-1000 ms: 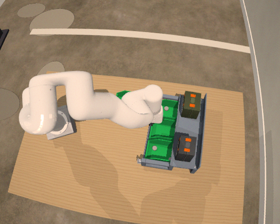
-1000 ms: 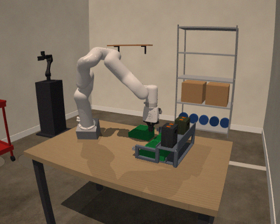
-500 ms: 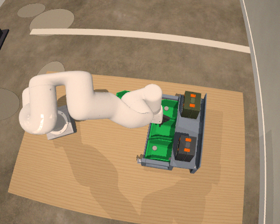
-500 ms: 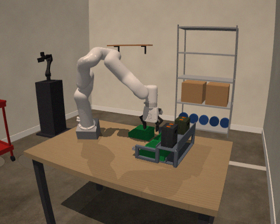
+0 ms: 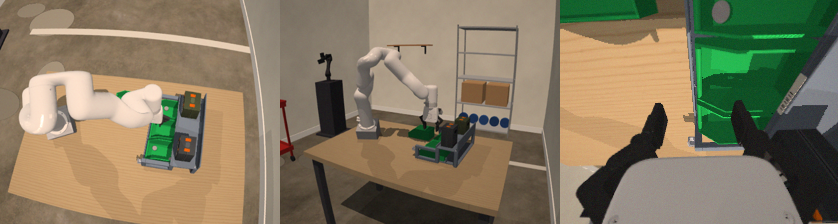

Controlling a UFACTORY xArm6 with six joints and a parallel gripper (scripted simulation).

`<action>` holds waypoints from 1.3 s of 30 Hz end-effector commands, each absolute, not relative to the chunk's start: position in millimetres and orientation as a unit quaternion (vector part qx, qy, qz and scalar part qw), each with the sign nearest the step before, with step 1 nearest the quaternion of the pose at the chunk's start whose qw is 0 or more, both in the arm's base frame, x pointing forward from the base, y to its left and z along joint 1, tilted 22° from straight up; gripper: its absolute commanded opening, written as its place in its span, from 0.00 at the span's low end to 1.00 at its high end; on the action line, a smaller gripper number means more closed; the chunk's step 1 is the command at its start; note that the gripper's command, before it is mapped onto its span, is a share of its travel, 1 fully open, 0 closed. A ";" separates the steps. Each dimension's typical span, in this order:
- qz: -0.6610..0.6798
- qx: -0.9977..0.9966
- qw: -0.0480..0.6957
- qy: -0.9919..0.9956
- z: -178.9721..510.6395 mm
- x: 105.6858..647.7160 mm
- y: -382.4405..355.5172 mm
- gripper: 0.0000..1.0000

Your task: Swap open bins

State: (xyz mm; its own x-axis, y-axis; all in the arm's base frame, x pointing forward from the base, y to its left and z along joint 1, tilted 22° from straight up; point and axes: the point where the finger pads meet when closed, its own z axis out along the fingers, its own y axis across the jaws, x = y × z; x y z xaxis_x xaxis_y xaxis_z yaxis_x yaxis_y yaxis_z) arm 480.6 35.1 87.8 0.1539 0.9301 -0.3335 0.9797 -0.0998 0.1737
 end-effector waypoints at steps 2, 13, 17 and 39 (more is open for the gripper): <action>-0.068 0.738 0.179 0.647 89.4 481.9 35.8 0.95; -0.068 0.738 0.179 0.647 88.1 482.1 35.3 0.95; -0.068 0.738 0.179 0.647 85.6 482.4 34.4 0.95; -0.068 0.738 0.179 0.647 52.5 487.4 22.4 0.95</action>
